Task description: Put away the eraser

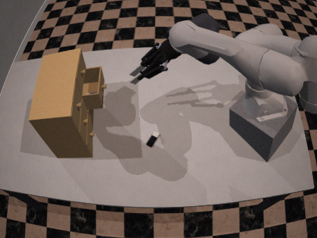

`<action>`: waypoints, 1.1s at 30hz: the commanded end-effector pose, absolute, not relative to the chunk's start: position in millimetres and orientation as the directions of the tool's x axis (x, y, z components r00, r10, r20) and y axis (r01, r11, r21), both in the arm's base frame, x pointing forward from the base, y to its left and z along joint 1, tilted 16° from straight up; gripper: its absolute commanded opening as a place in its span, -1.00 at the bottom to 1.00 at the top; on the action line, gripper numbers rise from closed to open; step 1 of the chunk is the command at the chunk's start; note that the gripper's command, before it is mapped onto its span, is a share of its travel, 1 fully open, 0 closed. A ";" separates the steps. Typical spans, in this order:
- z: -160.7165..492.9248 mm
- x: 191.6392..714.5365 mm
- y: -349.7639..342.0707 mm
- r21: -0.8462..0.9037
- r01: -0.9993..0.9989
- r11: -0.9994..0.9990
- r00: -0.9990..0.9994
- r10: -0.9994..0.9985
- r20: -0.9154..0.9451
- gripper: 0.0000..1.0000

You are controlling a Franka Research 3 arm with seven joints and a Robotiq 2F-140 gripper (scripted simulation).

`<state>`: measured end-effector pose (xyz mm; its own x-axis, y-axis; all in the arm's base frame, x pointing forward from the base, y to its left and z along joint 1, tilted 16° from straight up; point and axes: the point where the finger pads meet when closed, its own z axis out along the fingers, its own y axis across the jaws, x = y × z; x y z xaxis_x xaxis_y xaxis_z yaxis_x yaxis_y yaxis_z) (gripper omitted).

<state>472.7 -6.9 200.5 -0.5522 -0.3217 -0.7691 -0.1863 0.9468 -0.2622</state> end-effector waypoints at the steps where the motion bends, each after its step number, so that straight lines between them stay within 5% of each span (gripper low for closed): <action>1: 202.9 457.9 -12.2 -0.218 -0.141 0.966 -0.657 -0.256 -0.710 -0.60; 33: 260.2 372.3 -11.9 -0.219 -0.141 0.965 -0.967 -0.182 -0.178 -0.60</action>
<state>396.7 -16.7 271.4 -0.9078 -0.3133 -0.2789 -0.2292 0.9274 -0.2957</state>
